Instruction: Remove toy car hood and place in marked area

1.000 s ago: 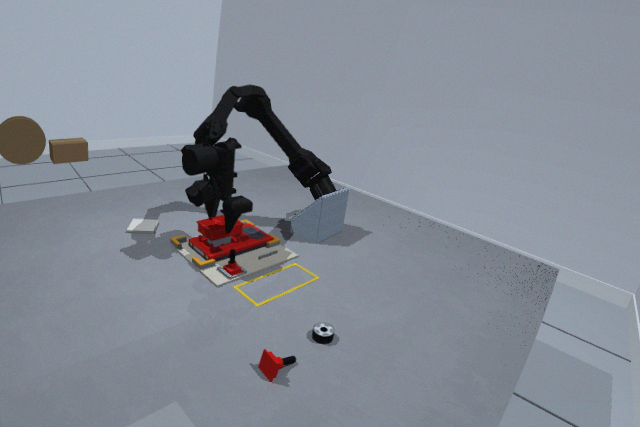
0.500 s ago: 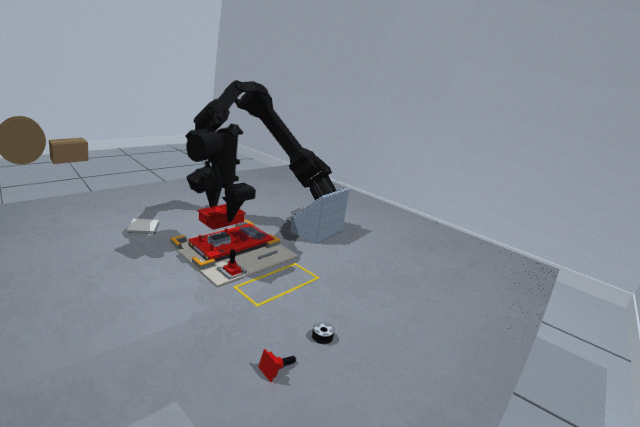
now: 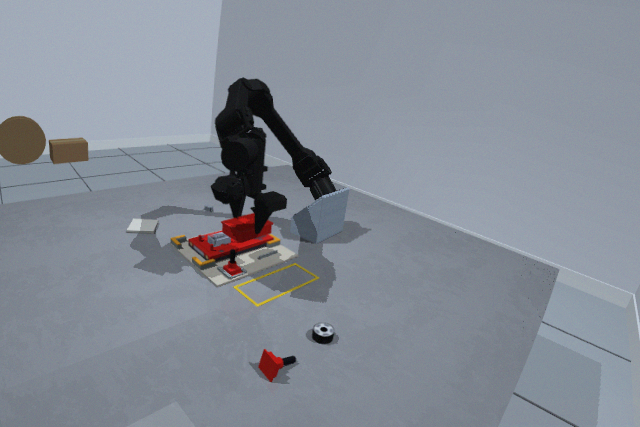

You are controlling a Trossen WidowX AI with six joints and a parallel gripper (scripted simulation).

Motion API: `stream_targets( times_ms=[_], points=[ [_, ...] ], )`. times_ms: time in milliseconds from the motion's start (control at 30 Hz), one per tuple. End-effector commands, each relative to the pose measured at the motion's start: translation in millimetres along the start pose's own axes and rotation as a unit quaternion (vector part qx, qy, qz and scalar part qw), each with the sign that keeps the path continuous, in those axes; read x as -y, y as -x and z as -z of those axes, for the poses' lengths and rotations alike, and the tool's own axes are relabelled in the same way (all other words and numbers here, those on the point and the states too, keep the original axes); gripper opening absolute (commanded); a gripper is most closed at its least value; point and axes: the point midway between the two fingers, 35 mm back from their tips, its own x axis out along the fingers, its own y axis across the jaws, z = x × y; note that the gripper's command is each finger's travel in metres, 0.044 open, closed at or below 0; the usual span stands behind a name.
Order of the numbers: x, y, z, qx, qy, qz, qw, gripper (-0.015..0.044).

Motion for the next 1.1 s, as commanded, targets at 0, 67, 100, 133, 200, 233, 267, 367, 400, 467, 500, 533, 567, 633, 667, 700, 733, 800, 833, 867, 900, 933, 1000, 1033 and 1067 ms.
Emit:
stream_targets(
  times_ms=[0,67,100,133,200,233,267,367,400,467,500,533,567,633,667,700,733,800,833,867,900,933,1000,1033,1067],
  points=[
    [-28.9,2.2,3.6,0.001,-0.007,-0.002,1.0,0.0],
    [-41.6,2.2,6.3,0.001,-0.009,-0.001,1.0,0.0],
    [-47.9,2.1,7.8,0.001,-0.011,-0.001,1.0,0.0],
    [-54.2,2.0,9.4,0.001,-0.012,0.0,1.0,0.0],
    [-66.6,1.7,13.1,0.001,-0.014,0.001,1.0,0.0],
    [-72.7,1.4,15.1,0.001,-0.016,0.002,1.0,0.0],
    [-78.8,1.2,17.2,0.001,-0.017,0.003,1.0,0.0],
    [-92.8,0.3,22.6,0.001,-0.02,0.005,1.0,0.0],
    [-93.8,0.3,23.0,0.001,-0.021,0.005,1.0,0.0],
    [-93.8,0.3,23.0,0.001,-0.021,0.005,1.0,0.0],
    [-93.8,0.1,22.9,0.001,-0.021,0.005,1.0,0.0],
    [-93.8,-0.2,22.9,0.001,-0.021,0.005,1.0,0.0],
    [-93.8,-0.7,22.9,0.001,-0.021,0.005,1.0,0.0],
    [-93.9,-2.1,22.7,0.001,-0.021,0.005,1.0,0.0],
    [-94.0,-3.0,22.6,0.001,-0.021,0.005,1.0,0.0],
    [-94.0,-3.9,22.5,0.001,-0.021,0.005,1.0,0.0],
    [-94.0,-4.9,22.4,0.001,-0.021,0.005,1.0,0.0],
    [-94.1,-6.8,22.3,0.001,-0.021,0.005,1.0,0.0],
    [-94.2,-7.8,22.2,0.001,-0.021,0.005,1.0,0.0],
    [-94.2,-8.7,22.1,0.001,-0.021,0.005,1.0,0.0],
    [-94.2,-9.7,22.0,0.001,-0.021,0.005,1.0,0.0],
    [-94.3,-10.7,22.0,0.001,-0.021,0.005,1.0,0.0],
    [-94.3,-12.6,21.8,0.001,-0.021,0.005,1.0,0.0],
    [-94.3,-13.6,21.7,0.001,-0.021,0.005,1.0,0.0],
    [-94.4,-14.5,21.7,0.001,-0.021,0.005,1.0,0.0]
  ],
)
